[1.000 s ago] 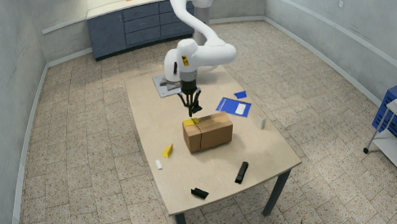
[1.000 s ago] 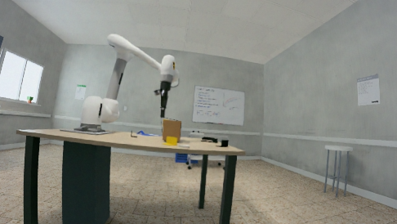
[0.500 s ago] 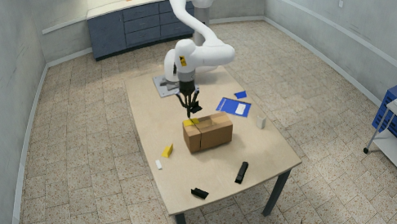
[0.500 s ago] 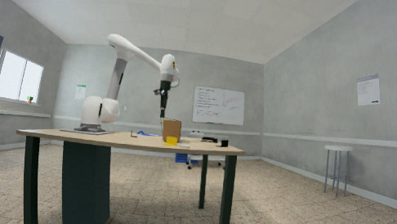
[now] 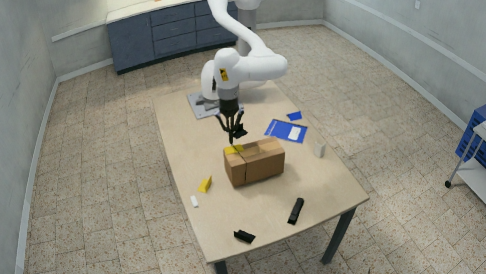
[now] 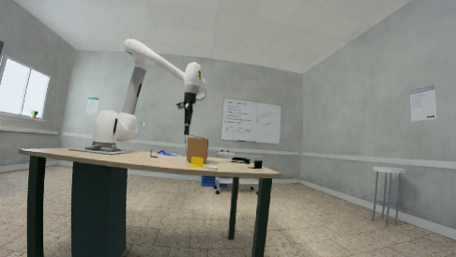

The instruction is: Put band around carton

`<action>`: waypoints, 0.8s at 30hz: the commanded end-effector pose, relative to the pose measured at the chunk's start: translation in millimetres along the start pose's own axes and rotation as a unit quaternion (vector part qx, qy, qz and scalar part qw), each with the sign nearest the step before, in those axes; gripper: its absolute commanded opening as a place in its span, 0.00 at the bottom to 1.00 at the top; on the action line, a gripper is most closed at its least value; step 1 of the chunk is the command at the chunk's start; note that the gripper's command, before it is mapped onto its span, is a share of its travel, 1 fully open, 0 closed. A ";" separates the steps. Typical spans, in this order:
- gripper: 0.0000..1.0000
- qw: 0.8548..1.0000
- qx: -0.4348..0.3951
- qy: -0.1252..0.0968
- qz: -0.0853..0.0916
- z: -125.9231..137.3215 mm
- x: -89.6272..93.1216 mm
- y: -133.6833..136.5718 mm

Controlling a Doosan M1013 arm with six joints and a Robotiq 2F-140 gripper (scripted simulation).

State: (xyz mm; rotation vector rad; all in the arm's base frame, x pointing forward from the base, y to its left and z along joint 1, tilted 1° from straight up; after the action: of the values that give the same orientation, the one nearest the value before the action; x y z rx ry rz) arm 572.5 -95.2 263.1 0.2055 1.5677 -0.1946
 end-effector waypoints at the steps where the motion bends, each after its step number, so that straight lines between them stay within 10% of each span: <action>1: 0.10 1.000 0.000 -0.001 0.000 0.7 -0.8 0.2; 24: 0.10 1.000 0.000 -0.001 0.000 17.9 -0.8 4.2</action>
State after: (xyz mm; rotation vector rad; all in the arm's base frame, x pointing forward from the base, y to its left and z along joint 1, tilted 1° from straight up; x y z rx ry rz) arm 589.0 -95.6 263.0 0.2055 1.5677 -0.1946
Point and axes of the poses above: the point where the finger pads meet when closed, its own x axis out along the fingers, its own y axis across the jaws, z = x × y, the point moved 8 cm from there along -x, back along the fingers, and after that the axes turned 3 degrees about x, right-handed, at the moved point
